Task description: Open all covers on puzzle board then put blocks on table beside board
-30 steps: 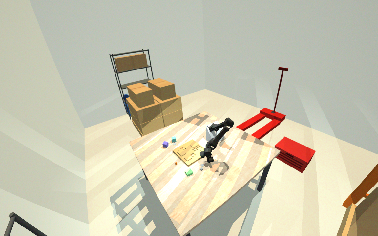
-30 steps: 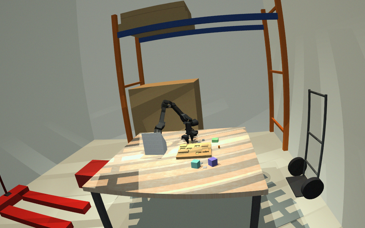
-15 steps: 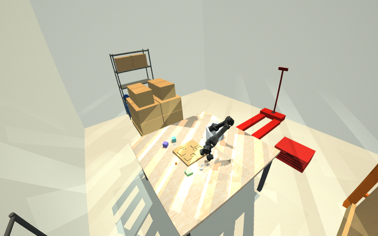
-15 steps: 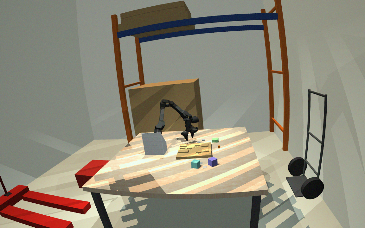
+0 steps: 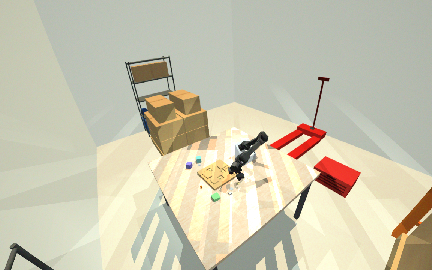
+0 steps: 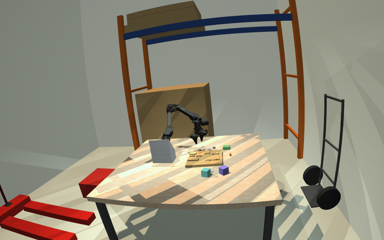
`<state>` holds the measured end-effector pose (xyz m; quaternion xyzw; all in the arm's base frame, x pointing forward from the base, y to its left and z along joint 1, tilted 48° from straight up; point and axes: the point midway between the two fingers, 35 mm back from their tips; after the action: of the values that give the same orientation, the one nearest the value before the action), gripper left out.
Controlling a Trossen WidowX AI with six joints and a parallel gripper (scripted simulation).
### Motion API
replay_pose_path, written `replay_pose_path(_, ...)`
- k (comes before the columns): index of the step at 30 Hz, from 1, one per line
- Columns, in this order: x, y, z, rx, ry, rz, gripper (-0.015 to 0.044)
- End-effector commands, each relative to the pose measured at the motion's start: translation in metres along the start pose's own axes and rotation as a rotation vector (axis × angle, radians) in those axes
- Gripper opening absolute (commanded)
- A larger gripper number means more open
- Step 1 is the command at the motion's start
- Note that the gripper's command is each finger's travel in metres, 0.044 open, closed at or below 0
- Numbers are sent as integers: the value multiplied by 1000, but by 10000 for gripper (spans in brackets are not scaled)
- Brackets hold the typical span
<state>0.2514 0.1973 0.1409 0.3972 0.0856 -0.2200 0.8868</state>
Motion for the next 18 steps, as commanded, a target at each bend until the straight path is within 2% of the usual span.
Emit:
replay_pose_path(1, 10, -7, 2, -2, -4, 89, 335)
replay_pose_path(14, 62, -60, 0, -34, -6, 648, 0)
replay_pose_path(18, 76, -79, 0, -38, -2, 824, 0)
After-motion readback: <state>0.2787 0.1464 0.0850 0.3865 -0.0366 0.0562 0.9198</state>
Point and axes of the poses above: the point midway between the two fingers, 35 mm back from their tips, its own z axis back along the fingers, its own y axis across the jaws, x = y × z, and after that the axes turned 2 degrees about -z, right-handed
